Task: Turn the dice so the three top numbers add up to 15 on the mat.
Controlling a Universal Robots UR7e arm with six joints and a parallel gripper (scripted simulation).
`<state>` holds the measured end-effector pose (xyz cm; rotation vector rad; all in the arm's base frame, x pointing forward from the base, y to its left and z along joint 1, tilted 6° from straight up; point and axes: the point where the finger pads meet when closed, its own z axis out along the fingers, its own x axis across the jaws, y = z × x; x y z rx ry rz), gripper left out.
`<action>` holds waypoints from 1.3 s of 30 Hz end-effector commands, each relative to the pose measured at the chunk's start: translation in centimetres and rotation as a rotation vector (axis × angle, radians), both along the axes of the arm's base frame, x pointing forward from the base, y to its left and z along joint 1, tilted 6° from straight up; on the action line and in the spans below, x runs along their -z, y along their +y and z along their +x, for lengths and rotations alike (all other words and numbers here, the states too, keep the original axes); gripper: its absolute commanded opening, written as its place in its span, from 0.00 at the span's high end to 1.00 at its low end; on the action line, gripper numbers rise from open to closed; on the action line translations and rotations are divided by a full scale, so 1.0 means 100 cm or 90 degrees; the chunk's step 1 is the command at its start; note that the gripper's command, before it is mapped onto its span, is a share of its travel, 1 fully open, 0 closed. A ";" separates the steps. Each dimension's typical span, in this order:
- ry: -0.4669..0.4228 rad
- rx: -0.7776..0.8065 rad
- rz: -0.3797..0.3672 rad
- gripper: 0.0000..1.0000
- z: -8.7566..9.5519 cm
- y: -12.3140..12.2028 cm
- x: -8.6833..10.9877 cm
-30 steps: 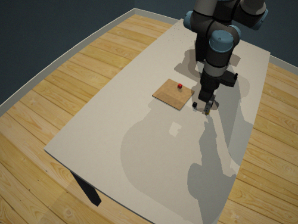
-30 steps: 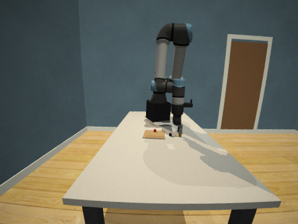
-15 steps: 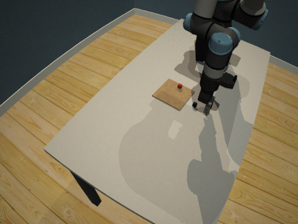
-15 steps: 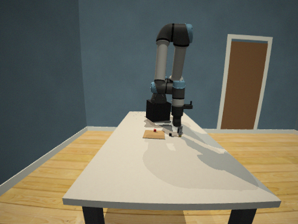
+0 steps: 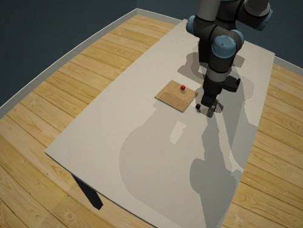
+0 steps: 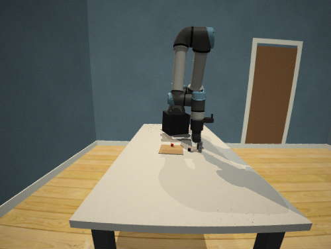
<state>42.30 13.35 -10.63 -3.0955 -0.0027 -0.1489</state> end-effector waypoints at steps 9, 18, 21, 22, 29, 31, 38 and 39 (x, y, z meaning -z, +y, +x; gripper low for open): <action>-0.002 -0.001 -0.001 0.36 0.001 0.000 0.000; -0.002 -0.001 -0.001 0.36 0.001 0.000 0.000; -0.002 -0.001 -0.001 0.36 0.001 0.000 0.000; -0.002 -0.001 -0.001 0.36 0.001 0.000 0.000; -0.002 -0.001 -0.001 0.36 0.001 0.000 0.000; -0.002 -0.001 -0.001 0.66 0.001 0.000 0.000; -0.002 -0.001 -0.001 0.66 0.001 0.000 0.000; -0.002 -0.001 -0.001 0.66 0.001 0.000 0.000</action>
